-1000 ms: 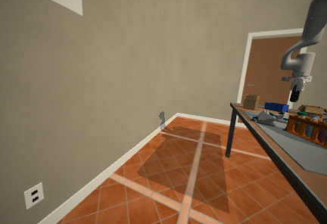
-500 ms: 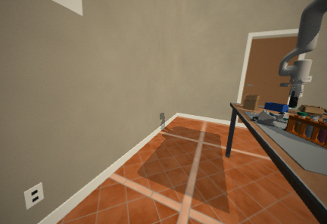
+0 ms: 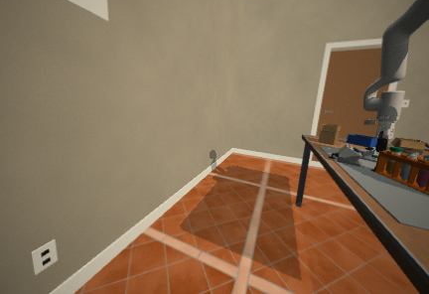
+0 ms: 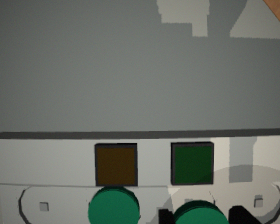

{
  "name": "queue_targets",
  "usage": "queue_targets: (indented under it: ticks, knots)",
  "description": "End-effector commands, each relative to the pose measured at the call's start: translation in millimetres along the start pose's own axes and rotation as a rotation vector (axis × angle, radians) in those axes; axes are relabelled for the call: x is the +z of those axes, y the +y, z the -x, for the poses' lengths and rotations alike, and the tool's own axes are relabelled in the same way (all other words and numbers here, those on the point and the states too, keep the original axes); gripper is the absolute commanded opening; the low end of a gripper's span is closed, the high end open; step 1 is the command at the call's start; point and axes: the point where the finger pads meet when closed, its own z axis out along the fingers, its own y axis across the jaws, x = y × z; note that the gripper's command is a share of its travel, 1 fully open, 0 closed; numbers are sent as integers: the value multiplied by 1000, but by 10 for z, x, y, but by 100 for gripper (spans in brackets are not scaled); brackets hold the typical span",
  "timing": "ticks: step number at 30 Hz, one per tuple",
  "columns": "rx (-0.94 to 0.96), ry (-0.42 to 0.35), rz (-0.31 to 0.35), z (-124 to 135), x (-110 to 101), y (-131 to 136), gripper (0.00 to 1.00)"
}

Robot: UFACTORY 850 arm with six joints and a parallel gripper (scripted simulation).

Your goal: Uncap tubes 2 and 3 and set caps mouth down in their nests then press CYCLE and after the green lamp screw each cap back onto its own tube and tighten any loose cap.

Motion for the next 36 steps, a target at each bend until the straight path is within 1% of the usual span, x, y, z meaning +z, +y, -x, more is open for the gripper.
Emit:
queue_targets:
  ticks: [1, 30, 36]
  knots:
    - [-3, 32, 2, -26, 192, 0, 0]
    - [-3, 32, 2, -17, 194, 1, 0]
    - [-3, 32, 2, -16, 224, 2, 0]
